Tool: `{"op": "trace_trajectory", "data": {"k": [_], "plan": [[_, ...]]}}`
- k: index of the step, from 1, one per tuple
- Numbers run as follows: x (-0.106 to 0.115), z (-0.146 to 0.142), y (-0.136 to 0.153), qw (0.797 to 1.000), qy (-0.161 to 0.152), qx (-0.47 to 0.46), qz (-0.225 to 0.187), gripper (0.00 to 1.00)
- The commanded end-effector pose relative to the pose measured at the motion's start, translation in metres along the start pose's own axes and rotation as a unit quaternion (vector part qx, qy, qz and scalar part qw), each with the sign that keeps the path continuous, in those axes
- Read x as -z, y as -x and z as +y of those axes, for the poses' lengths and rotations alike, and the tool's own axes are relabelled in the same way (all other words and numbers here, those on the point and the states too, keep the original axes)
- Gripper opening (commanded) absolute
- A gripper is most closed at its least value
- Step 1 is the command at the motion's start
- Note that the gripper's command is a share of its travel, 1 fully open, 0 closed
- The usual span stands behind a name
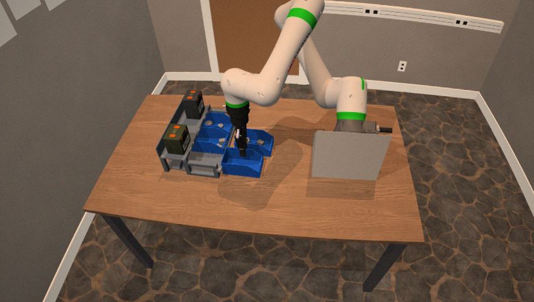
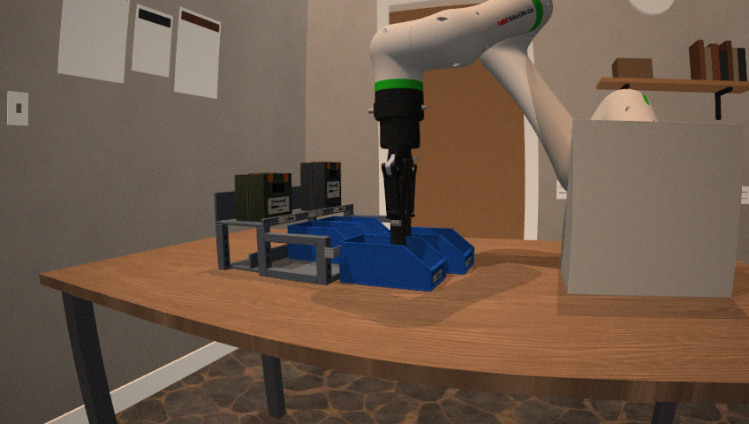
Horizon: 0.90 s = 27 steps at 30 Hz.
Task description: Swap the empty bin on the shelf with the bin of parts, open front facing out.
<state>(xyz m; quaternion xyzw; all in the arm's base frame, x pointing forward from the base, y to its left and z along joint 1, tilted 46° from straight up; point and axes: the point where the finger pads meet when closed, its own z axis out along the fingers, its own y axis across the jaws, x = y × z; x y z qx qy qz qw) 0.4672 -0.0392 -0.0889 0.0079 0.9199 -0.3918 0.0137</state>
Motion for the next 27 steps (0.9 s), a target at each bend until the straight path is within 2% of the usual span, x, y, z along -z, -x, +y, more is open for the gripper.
{"op": "trace_trajectory", "data": {"k": [1,2,27], "plan": [[0.0008,0.0003,0.0006,1.000,0.000,0.000,-0.001,0.24],[0.0008,0.0003,0.0006,1.000,0.000,0.000,-0.001,0.10],[0.0008,0.0003,0.0006,1.000,0.000,0.000,-0.001,0.10]]}}
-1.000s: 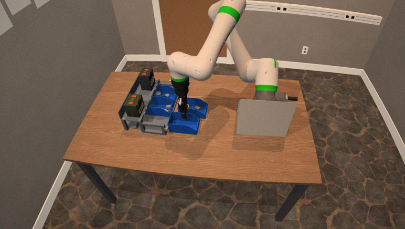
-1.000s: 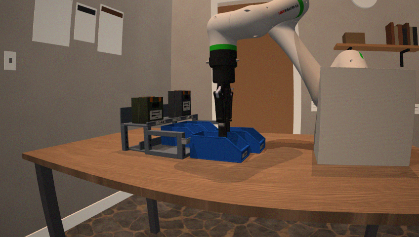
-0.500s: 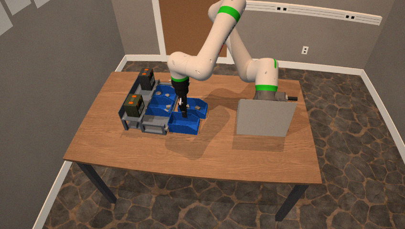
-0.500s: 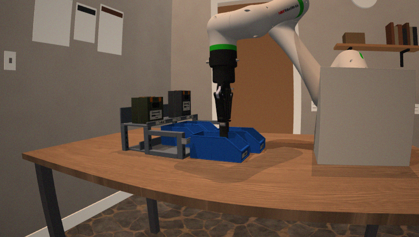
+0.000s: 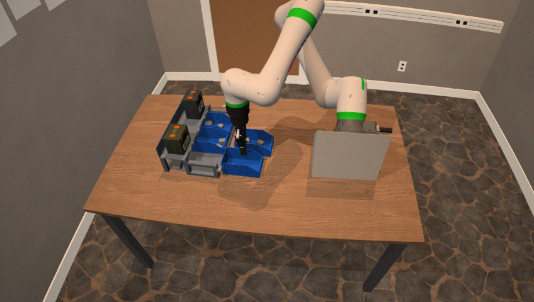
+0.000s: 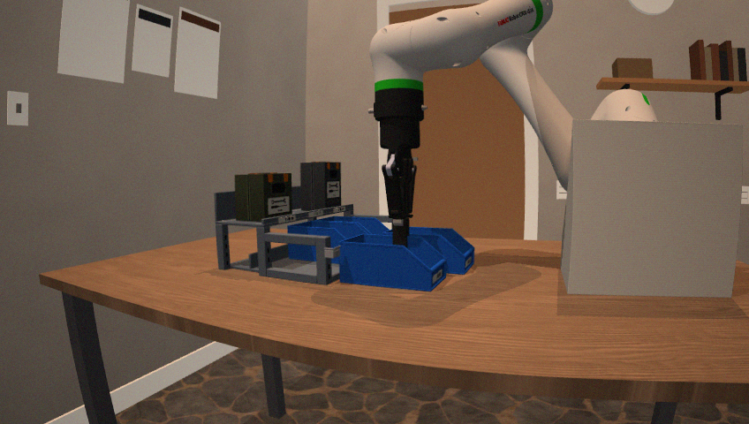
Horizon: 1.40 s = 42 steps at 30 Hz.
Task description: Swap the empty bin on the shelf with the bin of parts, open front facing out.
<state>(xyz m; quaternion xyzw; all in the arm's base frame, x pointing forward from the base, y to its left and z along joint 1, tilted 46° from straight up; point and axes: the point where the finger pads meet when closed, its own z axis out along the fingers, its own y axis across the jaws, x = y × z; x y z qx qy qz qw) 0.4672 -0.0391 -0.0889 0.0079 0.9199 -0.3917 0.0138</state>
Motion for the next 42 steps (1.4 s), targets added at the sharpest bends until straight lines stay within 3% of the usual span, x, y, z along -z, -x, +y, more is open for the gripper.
{"op": "trace_trajectory", "data": {"k": [1,19,42], "plan": [[0.001,0.000,0.001,1.000,0.000,0.000,-0.001,0.10],[0.008,0.000,0.001,1.000,0.000,0.000,-0.001,0.10],[0.064,0.000,0.000,1.000,0.000,0.000,-0.001,0.10]]}}
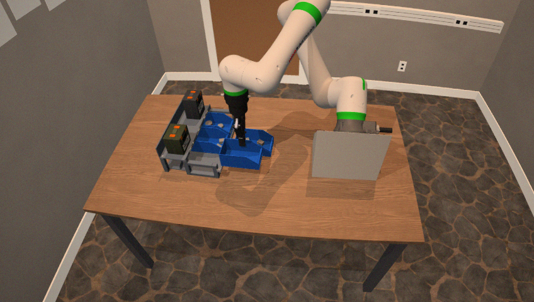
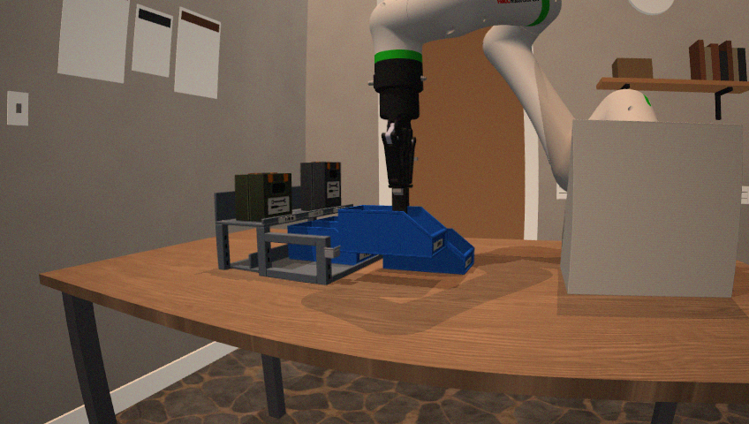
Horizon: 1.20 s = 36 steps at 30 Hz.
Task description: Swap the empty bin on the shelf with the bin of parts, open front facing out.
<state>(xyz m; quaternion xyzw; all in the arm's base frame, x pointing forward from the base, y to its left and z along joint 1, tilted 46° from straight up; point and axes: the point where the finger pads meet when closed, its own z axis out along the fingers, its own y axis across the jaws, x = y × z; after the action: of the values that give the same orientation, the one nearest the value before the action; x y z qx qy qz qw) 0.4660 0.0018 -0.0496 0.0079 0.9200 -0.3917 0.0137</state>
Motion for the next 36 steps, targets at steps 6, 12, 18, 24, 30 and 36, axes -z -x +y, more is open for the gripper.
{"op": "trace_trajectory", "data": {"k": [6,12,18,24,30,36], "plan": [[0.021,0.000,0.001,1.000,0.000,0.000,-0.001,0.10],[0.027,0.000,0.001,1.000,0.000,0.000,-0.001,0.10],[0.030,0.000,0.001,1.000,0.000,0.000,-0.001,0.10],[0.030,0.000,0.001,1.000,0.000,0.000,-0.001,0.10],[0.030,0.000,0.001,1.000,0.000,0.000,-0.001,0.10],[0.030,-0.001,0.000,1.000,0.000,0.000,-0.001,0.10]]}}
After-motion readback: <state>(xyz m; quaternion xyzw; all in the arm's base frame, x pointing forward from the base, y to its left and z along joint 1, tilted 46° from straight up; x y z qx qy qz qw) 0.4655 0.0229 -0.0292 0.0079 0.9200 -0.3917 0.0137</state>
